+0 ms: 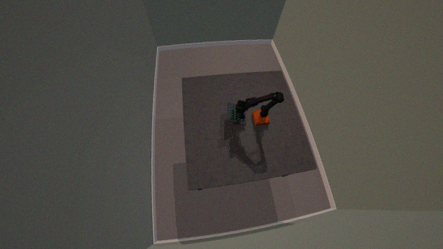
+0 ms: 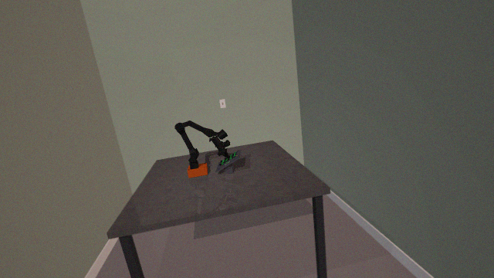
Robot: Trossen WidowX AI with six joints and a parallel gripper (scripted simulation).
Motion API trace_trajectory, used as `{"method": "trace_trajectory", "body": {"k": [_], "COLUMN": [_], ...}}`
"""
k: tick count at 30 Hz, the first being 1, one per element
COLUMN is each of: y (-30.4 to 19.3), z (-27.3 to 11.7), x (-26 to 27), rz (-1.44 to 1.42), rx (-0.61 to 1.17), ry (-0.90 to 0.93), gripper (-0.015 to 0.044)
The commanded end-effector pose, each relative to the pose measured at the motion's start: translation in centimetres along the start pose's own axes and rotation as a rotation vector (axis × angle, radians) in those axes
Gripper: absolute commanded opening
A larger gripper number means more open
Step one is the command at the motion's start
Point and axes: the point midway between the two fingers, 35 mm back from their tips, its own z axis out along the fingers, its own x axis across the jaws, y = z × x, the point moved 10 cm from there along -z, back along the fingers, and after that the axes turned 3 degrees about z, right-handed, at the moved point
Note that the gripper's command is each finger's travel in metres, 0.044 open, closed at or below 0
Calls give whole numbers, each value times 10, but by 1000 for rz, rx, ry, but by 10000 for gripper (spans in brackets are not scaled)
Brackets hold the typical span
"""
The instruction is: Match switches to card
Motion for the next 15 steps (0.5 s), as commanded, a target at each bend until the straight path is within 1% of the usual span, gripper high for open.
{"method": "trace_trajectory", "body": {"k": [1,15], "y": [-2,-2], "z": [2,4], "x": [0,0], "rz": [-3,-3], "rx": [7,7], "ry": [2,2], "gripper": [0,0]}}
